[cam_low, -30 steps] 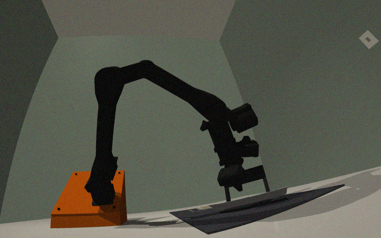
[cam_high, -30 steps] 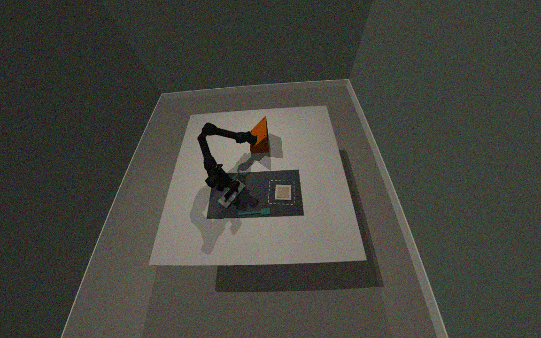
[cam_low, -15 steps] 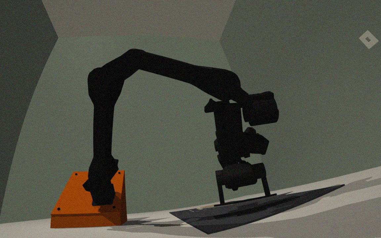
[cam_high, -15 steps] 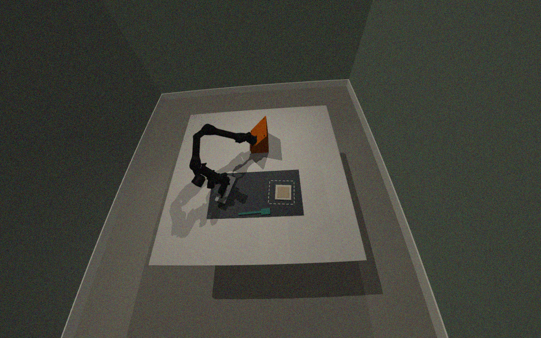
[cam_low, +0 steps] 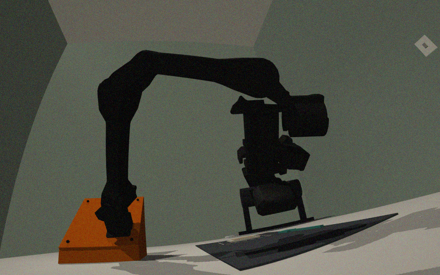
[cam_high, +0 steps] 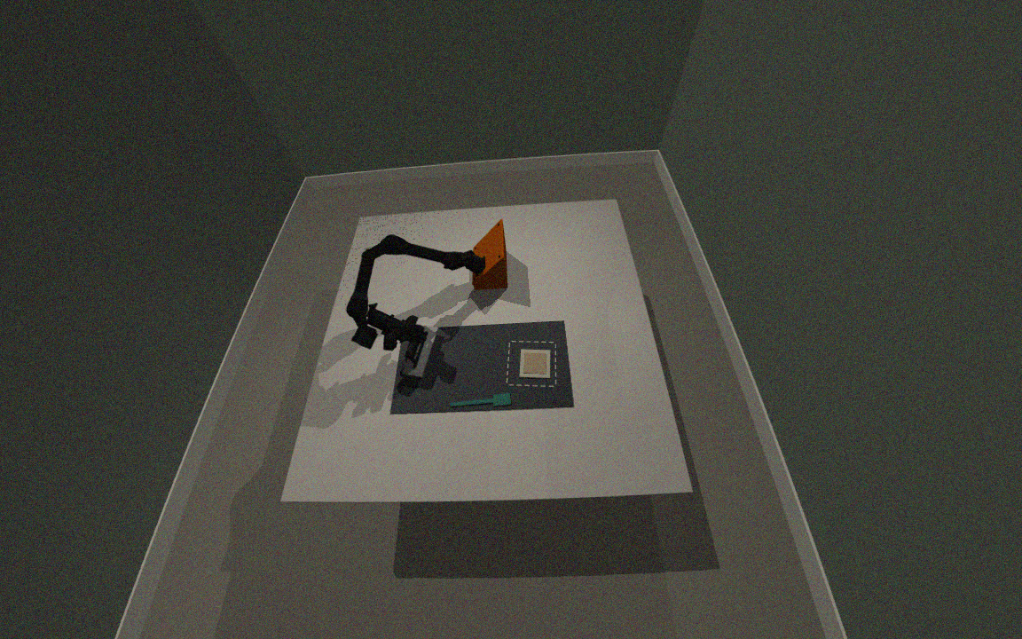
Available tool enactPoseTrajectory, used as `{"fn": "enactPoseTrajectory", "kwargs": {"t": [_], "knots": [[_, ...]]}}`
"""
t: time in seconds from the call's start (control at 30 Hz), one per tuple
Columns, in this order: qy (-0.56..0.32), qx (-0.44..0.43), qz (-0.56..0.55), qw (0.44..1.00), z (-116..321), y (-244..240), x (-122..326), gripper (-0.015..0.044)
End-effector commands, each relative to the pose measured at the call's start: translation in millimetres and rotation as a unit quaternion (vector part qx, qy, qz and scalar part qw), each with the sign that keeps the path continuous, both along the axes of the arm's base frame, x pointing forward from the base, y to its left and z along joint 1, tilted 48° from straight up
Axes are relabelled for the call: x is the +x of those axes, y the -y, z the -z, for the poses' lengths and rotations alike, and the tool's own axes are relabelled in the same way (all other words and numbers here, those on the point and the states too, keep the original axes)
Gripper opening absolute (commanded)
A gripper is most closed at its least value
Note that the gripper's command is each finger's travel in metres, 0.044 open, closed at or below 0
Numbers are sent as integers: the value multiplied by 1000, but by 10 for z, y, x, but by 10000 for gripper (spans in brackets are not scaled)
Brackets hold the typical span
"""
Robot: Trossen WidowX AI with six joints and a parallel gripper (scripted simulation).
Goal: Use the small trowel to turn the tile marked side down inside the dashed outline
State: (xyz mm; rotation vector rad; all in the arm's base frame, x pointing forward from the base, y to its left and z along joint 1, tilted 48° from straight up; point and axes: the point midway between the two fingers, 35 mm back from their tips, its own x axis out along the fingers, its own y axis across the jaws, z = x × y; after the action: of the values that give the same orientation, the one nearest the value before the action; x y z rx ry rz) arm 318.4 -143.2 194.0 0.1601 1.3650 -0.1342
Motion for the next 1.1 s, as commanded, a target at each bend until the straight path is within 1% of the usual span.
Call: {"fn": "enactPoseTrajectory", "kwargs": {"t": [0.0, 0.77, 1.07], "knots": [[4, 5, -7, 1000, -18, -1, 2, 0], [4, 3, -6, 1000, 208, 259, 2, 0], [4, 3, -6, 1000, 208, 259, 2, 236]]}}
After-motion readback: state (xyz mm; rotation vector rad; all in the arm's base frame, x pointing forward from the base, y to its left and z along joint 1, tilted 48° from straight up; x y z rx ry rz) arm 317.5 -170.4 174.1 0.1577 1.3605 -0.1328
